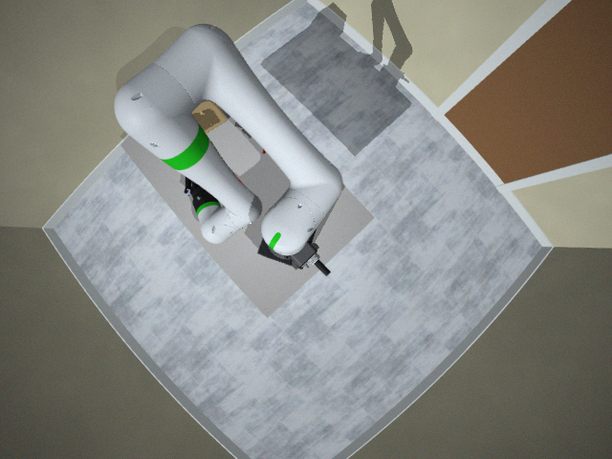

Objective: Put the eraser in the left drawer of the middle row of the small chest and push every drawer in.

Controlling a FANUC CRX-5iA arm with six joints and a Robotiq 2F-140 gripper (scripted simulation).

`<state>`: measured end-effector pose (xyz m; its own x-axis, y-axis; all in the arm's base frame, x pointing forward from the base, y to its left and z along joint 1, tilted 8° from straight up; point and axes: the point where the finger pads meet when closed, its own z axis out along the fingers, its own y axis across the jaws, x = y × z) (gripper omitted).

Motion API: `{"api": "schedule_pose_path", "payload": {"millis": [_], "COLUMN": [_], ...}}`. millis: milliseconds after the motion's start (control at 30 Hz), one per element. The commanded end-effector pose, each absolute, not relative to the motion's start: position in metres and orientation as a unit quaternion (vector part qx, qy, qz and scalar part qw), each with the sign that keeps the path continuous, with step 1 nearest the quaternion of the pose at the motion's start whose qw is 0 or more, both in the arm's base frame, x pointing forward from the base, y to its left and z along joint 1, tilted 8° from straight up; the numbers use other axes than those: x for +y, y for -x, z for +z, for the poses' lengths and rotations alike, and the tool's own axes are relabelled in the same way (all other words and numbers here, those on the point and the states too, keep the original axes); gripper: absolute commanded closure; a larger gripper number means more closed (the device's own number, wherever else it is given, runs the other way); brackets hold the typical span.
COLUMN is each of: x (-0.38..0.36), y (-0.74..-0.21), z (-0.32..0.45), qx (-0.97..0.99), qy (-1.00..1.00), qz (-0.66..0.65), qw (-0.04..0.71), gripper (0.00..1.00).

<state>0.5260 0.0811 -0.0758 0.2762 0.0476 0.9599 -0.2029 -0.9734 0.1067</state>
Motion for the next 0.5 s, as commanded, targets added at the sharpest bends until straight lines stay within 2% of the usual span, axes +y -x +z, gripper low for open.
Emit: {"api": "schedule_pose_path", "payload": {"millis": [0,467], "x": [0.079,0.071], "y": [-0.534,-0.572], "z": [-0.078,-0.086], "qx": [-0.049,-0.049], "qy": [-0.792,-0.792], "qz": [0.600,0.600], "qw": [0.104,0.104], "gripper": [1.00,1.00]}}
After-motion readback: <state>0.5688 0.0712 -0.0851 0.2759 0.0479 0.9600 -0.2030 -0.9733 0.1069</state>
